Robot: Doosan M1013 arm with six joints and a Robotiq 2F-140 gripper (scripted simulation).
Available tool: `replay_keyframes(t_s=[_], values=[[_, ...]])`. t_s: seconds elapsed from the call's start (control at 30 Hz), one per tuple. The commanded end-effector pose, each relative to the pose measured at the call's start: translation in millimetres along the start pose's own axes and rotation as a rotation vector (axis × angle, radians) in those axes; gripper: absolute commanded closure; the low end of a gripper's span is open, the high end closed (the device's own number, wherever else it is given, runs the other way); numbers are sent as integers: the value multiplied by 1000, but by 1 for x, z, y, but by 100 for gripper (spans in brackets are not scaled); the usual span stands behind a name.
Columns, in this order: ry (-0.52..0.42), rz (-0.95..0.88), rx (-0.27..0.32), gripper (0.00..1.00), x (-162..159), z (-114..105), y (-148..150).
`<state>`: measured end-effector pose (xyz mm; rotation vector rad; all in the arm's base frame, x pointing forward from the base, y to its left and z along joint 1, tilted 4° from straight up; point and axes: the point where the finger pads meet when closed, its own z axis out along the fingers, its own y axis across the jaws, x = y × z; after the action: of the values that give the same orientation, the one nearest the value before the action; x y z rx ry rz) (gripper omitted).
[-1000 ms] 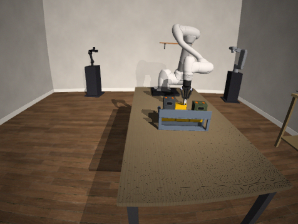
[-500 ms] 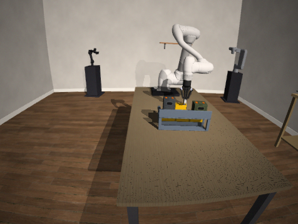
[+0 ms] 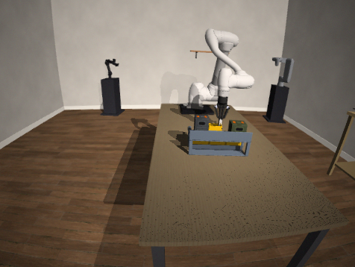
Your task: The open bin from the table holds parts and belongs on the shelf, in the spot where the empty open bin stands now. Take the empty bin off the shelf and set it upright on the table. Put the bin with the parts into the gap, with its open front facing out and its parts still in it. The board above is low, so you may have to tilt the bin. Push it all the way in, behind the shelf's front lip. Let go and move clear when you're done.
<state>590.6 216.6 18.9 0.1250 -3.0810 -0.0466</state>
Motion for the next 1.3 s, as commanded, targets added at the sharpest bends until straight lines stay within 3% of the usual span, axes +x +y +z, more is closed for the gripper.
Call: replay_keyframes(t_s=[0.0,0.23,0.27,1.27], values=[[0,0,0,90,0,0,0],[0,0,0,90,0,0,0],[0,0,0,76,0,0,0],[0,0,0,76,0,0,0]])
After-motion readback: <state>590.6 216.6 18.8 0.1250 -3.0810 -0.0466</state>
